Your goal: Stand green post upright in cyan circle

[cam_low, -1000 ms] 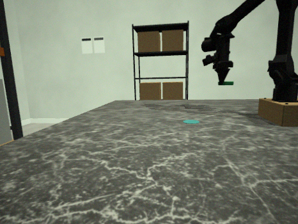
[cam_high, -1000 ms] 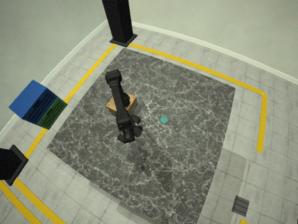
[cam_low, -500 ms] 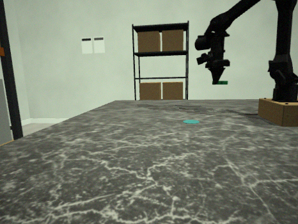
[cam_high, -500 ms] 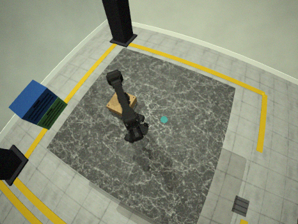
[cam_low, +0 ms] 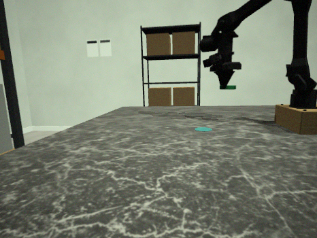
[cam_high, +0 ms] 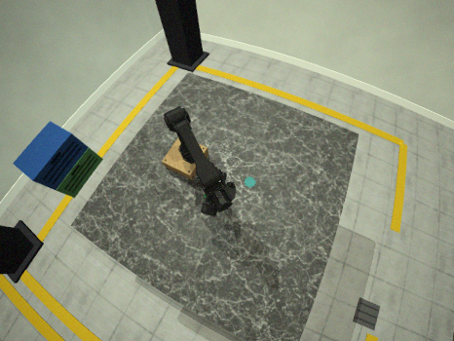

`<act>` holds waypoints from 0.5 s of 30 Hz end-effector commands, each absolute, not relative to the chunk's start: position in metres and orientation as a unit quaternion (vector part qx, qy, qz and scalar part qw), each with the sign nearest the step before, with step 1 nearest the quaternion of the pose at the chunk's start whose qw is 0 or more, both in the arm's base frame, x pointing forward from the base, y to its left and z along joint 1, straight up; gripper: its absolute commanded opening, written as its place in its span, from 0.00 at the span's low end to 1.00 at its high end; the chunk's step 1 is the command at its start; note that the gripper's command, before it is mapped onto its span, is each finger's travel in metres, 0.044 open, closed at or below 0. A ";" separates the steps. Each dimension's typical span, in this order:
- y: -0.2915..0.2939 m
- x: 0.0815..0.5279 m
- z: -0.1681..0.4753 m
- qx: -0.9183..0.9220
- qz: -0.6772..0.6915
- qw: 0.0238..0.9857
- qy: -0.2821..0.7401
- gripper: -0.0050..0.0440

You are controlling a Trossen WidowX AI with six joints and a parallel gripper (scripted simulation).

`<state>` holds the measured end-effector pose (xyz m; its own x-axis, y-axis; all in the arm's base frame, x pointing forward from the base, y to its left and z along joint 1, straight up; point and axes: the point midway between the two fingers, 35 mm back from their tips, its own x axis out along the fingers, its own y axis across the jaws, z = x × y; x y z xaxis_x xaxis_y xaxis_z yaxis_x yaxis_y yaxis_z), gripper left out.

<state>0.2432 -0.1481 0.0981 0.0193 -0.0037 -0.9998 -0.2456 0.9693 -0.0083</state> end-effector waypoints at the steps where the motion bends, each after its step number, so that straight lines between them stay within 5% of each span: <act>1: -0.141 0.256 0.104 -0.115 0.104 0.709 0.688 0.15; 15: -0.110 0.282 0.107 -0.179 0.169 0.695 0.675 0.15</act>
